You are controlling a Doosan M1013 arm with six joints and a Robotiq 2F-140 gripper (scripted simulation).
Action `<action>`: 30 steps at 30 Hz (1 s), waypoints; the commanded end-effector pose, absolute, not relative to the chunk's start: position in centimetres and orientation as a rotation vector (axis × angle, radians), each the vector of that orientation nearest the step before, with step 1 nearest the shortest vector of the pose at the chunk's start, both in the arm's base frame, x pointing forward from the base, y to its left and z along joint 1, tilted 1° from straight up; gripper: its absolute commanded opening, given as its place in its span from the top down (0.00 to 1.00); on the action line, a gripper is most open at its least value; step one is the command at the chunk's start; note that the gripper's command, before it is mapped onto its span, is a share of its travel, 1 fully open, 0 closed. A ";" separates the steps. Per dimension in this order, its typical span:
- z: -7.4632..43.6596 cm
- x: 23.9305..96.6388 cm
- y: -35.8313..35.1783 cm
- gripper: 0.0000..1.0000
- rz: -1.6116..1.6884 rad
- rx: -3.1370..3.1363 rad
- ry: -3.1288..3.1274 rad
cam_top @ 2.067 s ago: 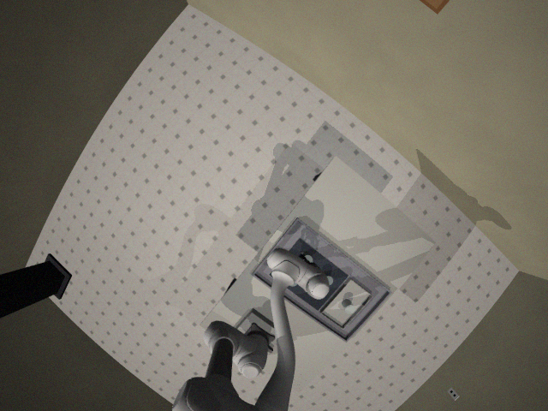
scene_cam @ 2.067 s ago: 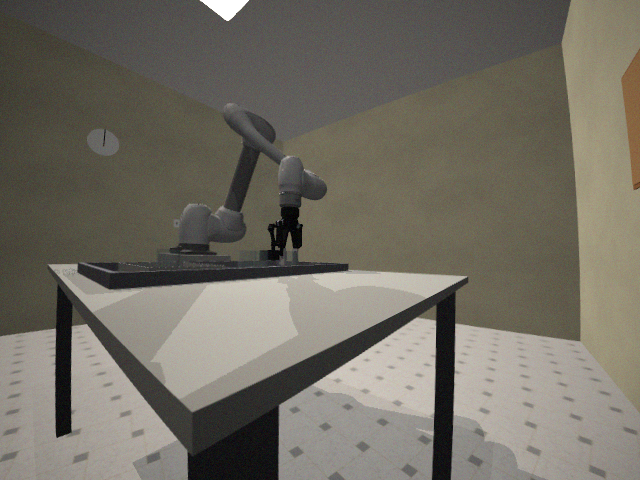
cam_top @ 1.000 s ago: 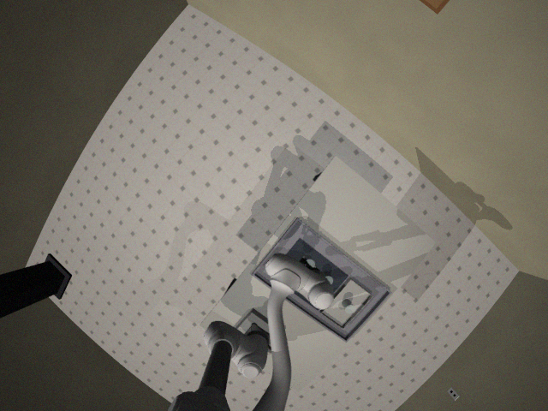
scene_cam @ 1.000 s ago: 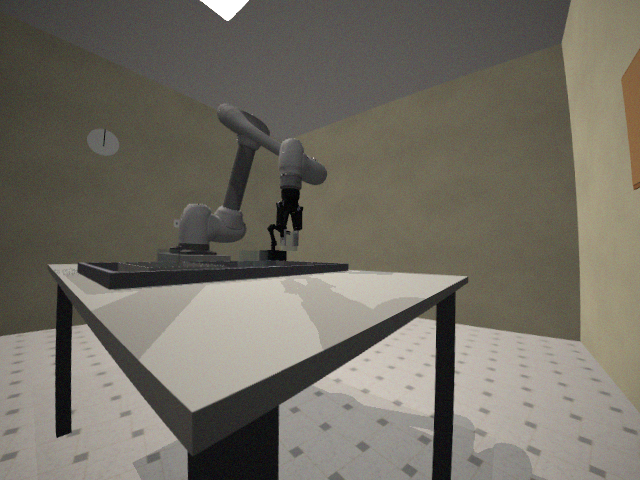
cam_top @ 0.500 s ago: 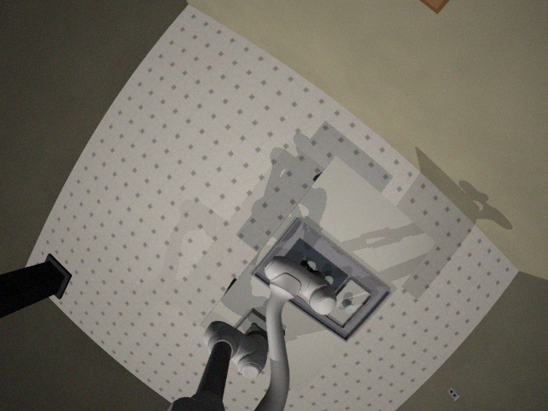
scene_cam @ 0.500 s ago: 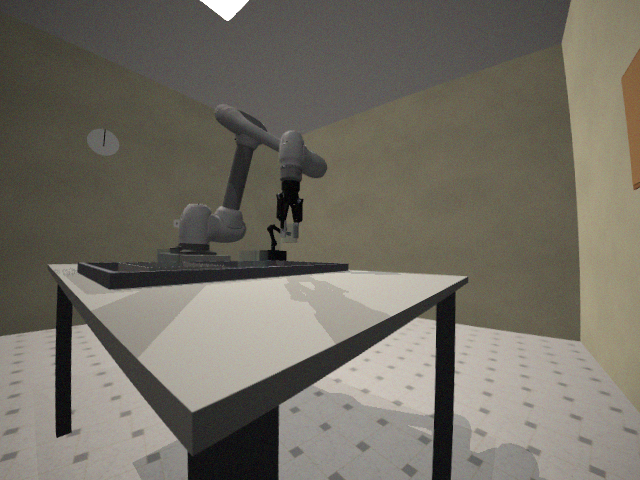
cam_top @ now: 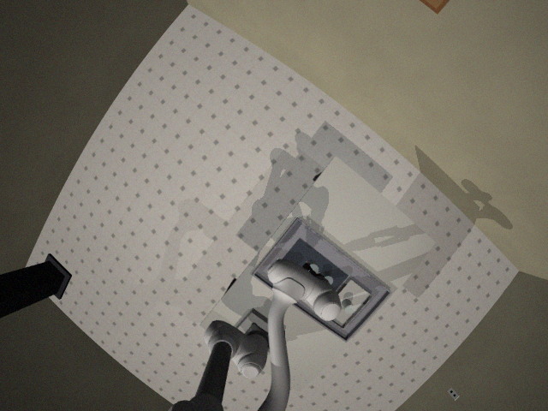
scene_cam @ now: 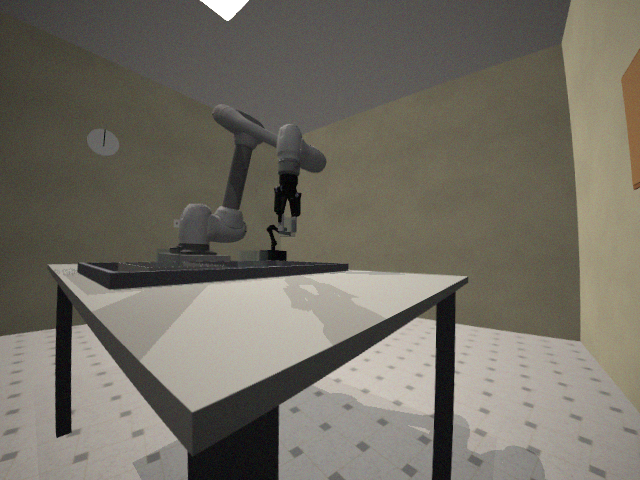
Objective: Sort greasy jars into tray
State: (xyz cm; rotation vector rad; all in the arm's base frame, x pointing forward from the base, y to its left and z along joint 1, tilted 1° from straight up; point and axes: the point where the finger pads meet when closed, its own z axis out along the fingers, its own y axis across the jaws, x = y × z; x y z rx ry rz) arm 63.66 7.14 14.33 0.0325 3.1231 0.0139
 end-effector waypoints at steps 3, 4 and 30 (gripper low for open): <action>14.3 63.7 5.5 1.00 0.014 0.032 3.123; 14.3 63.7 5.2 1.00 0.014 0.032 3.123; 14.3 63.6 -2.2 1.00 0.014 0.032 3.123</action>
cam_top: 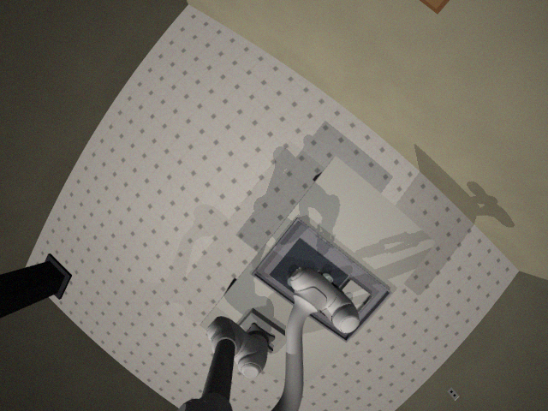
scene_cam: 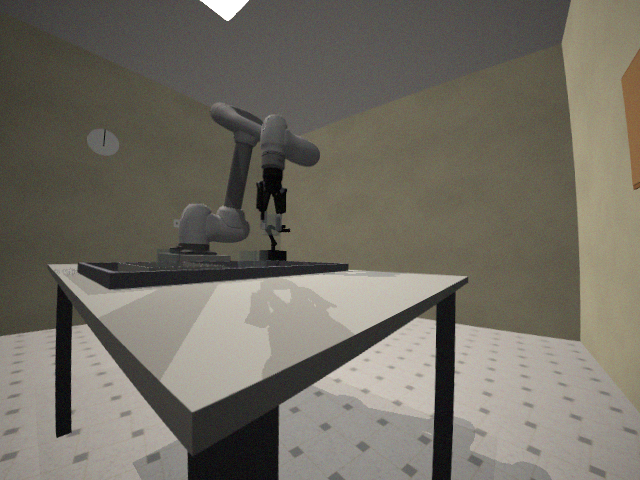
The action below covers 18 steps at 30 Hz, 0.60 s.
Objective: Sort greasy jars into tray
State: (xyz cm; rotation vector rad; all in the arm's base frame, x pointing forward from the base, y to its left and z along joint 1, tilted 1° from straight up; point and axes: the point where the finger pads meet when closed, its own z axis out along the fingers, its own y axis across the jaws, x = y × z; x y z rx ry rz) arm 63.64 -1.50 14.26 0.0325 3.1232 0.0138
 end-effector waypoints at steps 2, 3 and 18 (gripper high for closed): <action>14.3 63.6 -2.8 1.00 0.014 0.032 3.123; 14.3 63.6 -3.2 1.00 0.014 0.032 3.123; 14.2 63.6 -7.5 1.00 0.014 0.032 3.123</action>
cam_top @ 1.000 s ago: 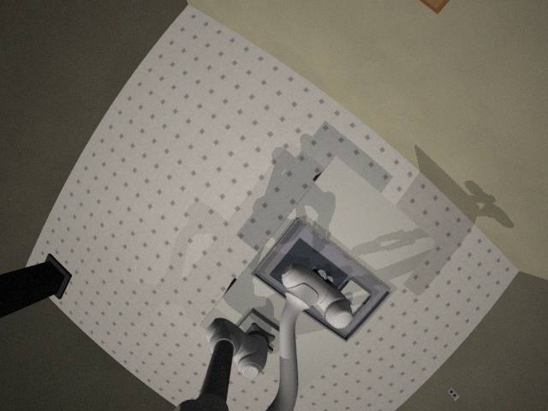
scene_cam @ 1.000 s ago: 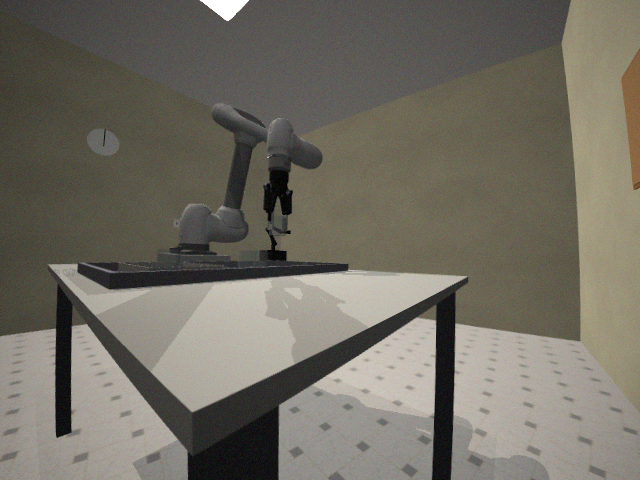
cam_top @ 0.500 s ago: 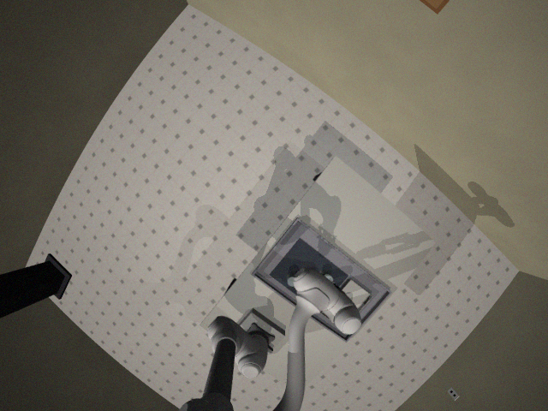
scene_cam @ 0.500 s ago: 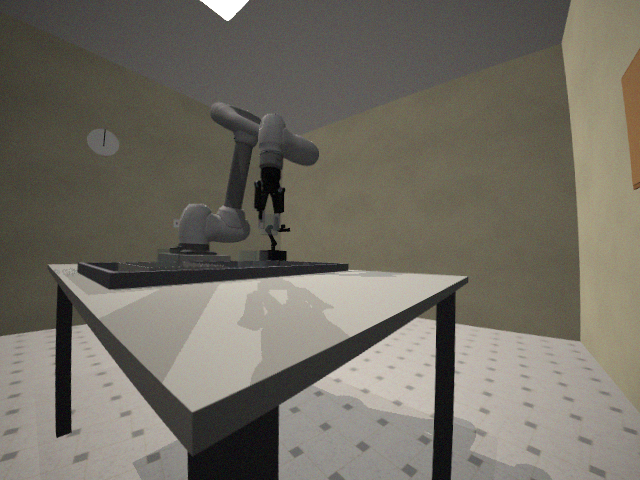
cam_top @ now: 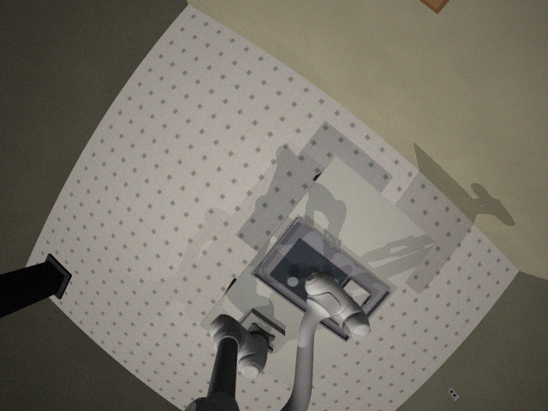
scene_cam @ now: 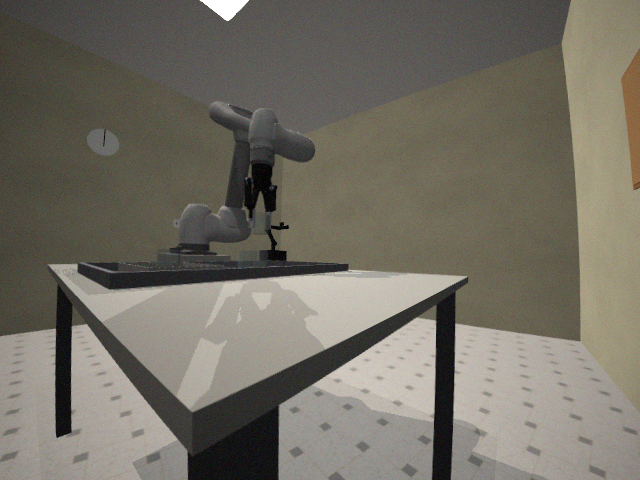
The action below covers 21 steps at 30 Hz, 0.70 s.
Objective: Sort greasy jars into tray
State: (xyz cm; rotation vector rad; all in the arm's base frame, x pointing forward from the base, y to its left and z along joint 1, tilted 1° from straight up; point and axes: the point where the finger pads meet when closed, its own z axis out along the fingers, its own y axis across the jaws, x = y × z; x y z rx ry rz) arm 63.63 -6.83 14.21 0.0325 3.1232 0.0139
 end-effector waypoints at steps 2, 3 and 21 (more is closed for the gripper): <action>14.2 63.6 -8.1 1.00 0.014 0.032 3.123; 14.2 63.6 -8.5 1.00 0.014 0.032 3.123; 14.2 63.6 -13.8 1.00 0.014 0.032 3.123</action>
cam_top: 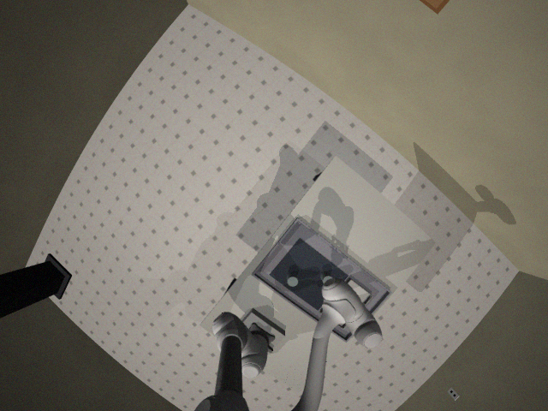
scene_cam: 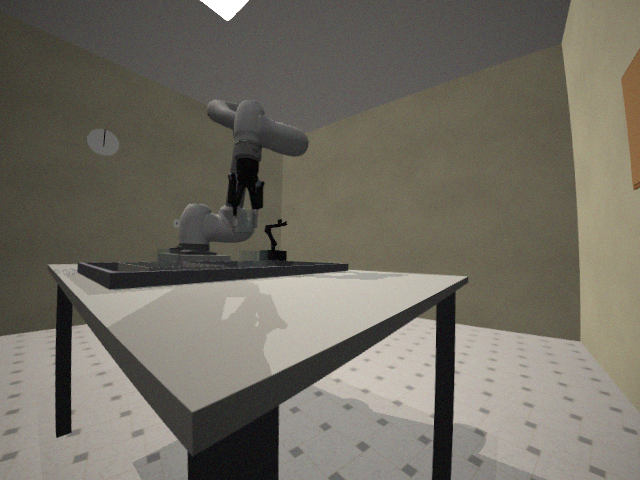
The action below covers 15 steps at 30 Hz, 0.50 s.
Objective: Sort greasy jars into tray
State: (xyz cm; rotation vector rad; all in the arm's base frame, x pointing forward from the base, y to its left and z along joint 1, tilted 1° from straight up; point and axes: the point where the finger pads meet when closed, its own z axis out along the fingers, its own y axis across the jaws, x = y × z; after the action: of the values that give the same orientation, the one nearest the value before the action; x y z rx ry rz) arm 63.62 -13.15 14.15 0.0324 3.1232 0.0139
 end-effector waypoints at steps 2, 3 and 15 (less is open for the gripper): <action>14.2 63.6 -14.5 1.00 0.014 0.032 3.123; 14.2 63.6 -14.8 1.00 0.014 0.032 3.123; 14.1 63.6 -18.1 1.00 0.014 0.032 3.123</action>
State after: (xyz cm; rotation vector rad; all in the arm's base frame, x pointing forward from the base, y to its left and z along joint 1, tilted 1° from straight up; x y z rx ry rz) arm 63.61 -17.49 14.11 0.0324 3.1232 0.0139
